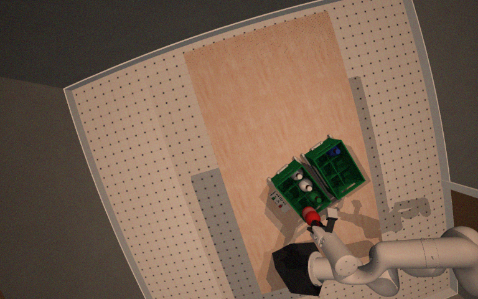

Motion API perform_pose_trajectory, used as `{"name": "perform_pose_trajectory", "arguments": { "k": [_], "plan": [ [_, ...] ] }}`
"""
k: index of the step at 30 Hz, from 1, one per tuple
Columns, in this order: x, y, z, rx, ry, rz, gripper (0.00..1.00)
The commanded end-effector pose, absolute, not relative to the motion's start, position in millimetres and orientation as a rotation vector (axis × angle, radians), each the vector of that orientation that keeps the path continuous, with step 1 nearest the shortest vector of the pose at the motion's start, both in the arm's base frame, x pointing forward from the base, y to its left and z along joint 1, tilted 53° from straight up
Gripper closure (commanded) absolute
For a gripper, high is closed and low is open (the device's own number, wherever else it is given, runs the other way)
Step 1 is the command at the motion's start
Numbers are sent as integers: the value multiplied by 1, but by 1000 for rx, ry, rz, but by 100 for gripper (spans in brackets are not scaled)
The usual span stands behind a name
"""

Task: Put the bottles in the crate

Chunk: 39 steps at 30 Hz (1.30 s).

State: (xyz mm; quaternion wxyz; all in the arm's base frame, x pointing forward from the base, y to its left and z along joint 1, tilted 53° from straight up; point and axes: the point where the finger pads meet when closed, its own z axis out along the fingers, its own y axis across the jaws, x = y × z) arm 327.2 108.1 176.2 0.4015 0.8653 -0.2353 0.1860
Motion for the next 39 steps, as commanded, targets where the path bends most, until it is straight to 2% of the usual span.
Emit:
{"name": "perform_pose_trajectory", "arguments": {
  "k": [1, 39],
  "plan": [
    [328, 109, 176, 2189, -595, 471, 100],
    [331, 88, 161, 2189, -595, 471, 100]
  ]
}}
